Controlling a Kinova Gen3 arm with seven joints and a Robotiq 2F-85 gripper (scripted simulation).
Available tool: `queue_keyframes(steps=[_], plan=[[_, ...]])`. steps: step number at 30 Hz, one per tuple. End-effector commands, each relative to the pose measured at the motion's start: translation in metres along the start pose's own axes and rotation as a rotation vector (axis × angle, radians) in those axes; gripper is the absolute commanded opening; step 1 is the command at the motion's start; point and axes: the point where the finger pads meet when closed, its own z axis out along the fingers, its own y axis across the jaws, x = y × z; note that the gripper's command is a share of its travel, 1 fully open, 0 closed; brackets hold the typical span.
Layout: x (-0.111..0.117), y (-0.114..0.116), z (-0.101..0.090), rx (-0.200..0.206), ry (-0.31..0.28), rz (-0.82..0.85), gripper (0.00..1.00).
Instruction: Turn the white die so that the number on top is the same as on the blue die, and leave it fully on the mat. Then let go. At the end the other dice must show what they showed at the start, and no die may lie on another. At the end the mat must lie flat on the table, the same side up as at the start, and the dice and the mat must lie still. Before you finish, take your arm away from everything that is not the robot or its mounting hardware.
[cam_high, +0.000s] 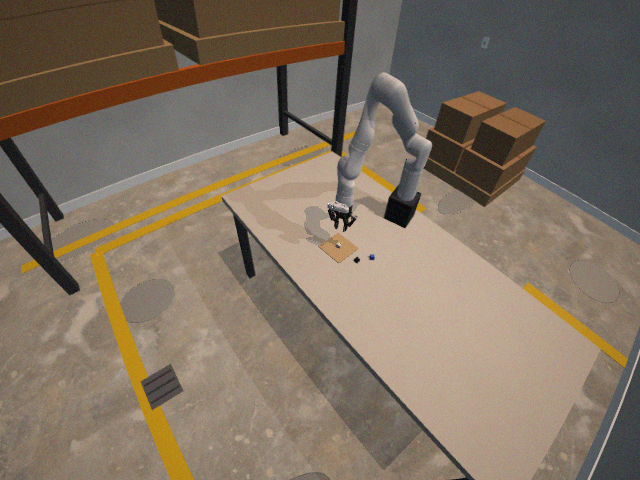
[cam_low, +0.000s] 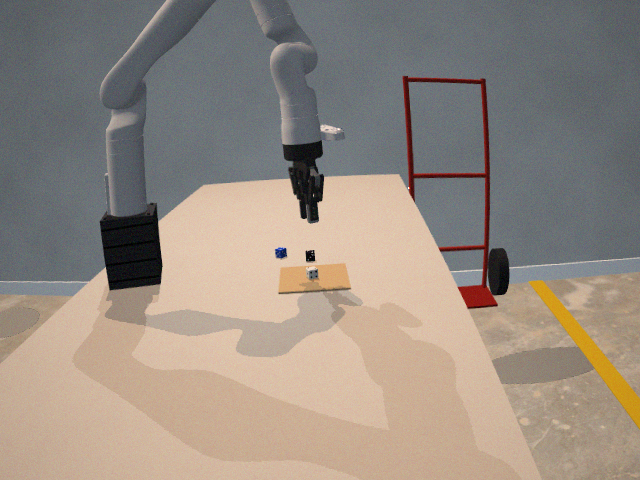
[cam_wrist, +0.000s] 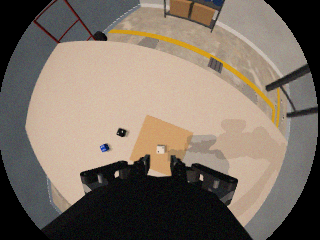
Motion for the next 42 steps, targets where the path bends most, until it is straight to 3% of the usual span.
queue_keyframes(steps=[1, 19, 20, 32, 36, 39, 40, 42], plan=[[0.005, -0.004, -0.001, -0.003, -0.008, -0.016, 0.35], [0.007, -0.003, -0.005, -0.01, -0.036, -0.016, 0.35], [0.007, -0.003, -0.005, -0.01, -0.036, -0.016, 1.0], [0.006, -0.003, -0.001, -0.01, -0.036, -0.017, 1.0], [0.0, -0.003, 0.031, -0.01, -0.037, -0.024, 1.0], [-0.002, -0.003, 0.04, -0.01, -0.037, -0.026, 1.0], [-0.002, -0.003, 0.04, -0.01, -0.037, -0.026, 0.35], [-0.002, -0.003, 0.04, -0.01, -0.037, -0.026, 0.35]])
